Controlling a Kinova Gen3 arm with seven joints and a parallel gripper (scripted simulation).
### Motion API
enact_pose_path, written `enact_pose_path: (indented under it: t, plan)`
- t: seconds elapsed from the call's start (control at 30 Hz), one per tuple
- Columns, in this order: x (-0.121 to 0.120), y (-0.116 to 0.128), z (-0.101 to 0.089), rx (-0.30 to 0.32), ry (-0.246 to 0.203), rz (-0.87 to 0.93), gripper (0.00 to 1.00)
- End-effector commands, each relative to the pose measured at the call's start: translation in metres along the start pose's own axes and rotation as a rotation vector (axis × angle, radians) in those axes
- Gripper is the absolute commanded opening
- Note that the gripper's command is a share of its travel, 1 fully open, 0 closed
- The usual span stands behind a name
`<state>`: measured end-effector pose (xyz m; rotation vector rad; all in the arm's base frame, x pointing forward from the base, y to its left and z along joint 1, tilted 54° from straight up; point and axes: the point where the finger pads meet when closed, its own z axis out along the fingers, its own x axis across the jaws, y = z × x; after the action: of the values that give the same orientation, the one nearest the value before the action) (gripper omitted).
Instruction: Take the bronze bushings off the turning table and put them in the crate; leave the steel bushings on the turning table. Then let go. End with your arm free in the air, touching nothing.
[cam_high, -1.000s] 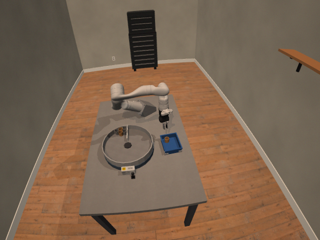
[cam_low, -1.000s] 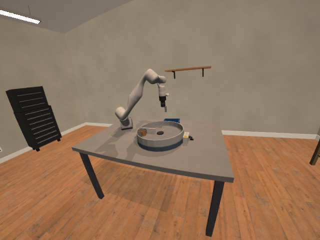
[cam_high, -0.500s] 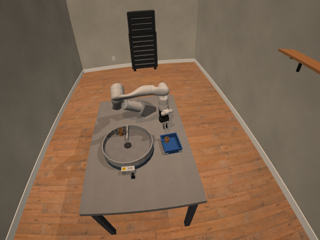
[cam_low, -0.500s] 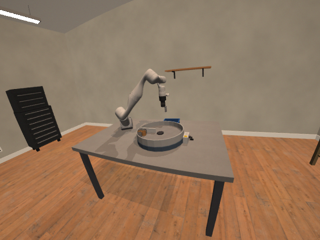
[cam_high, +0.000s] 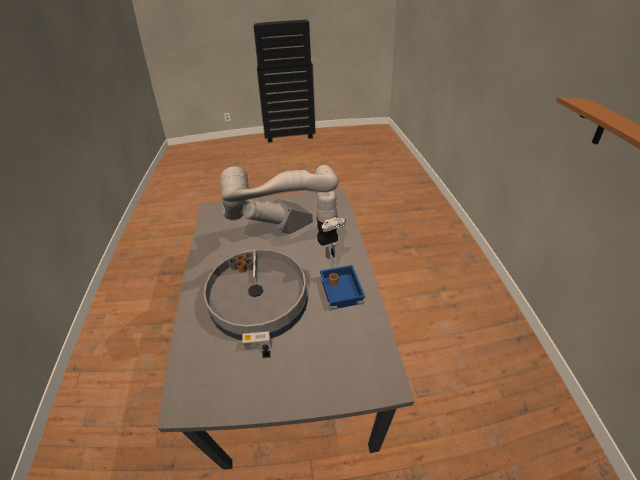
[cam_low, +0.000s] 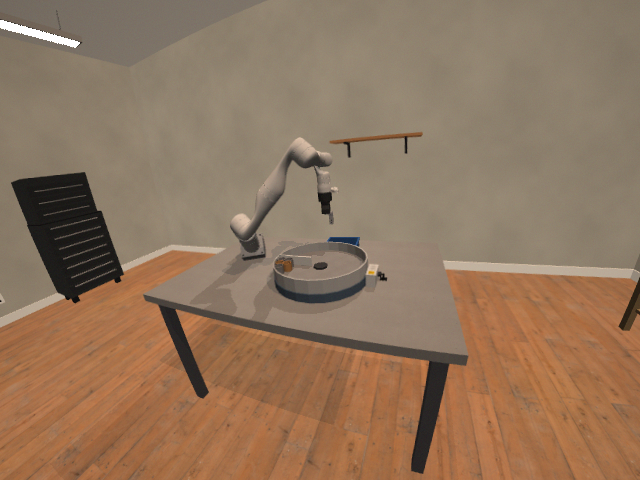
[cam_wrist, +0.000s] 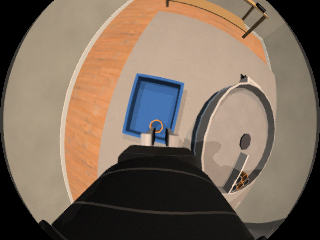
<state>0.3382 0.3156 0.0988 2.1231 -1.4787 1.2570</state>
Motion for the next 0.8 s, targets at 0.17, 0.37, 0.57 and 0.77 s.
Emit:
enact_pose_path:
  t: [0.17,0.37,0.57,0.77]
  plan:
    - [0.050,0.026,0.002,0.001,0.000,-0.018,0.45]
    - [0.050,0.026,0.002,0.001,0.000,-0.018,0.45]
    - [0.070,0.037,0.004,0.001,0.001,-0.027,0.45]
    - [0.100,0.054,0.007,0.001,0.001,-0.038,0.45]
